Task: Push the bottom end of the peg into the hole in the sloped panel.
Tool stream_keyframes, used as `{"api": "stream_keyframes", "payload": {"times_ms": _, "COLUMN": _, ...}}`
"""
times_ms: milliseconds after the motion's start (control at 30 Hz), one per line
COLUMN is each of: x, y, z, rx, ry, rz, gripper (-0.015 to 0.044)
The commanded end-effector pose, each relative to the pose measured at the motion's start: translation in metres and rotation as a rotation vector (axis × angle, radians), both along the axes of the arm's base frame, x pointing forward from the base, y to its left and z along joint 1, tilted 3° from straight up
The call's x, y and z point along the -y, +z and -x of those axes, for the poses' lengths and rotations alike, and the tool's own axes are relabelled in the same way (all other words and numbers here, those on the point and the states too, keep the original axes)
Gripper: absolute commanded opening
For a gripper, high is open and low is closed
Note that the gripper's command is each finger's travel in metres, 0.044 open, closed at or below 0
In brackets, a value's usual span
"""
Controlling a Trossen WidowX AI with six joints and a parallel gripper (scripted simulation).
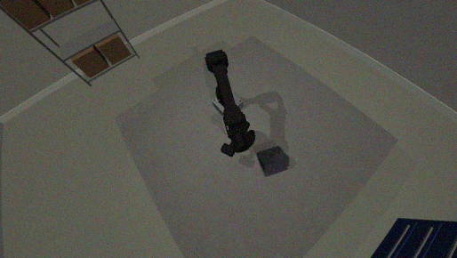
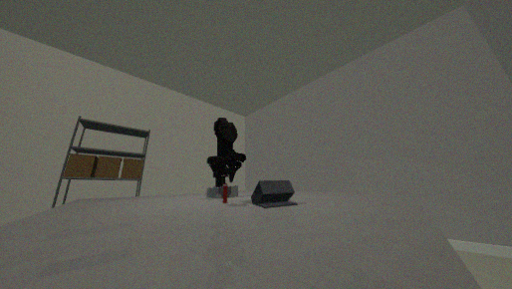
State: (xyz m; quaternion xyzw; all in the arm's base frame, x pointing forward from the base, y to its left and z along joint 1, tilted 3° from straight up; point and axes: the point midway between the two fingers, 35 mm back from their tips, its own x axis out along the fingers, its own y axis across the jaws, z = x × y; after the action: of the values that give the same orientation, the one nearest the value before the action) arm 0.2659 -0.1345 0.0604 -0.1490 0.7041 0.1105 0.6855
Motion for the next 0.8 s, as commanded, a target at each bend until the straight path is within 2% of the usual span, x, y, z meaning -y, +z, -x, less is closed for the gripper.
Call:
{"api": "stream_keyframes", "payload": {"times_ms": 0, "x": -0.001, "y": -0.009, "z": 0.001, "rx": -0.006, "ry": 0.006, "rz": -0.008, "gripper": 0.044}}
{"api": "stream_keyframes", "payload": {"times_ms": 767, "x": 0.0, "y": -0.046, "z": 0.003, "rx": -0.006, "ry": 0.006, "rz": -0.008, "gripper": 0.044}}
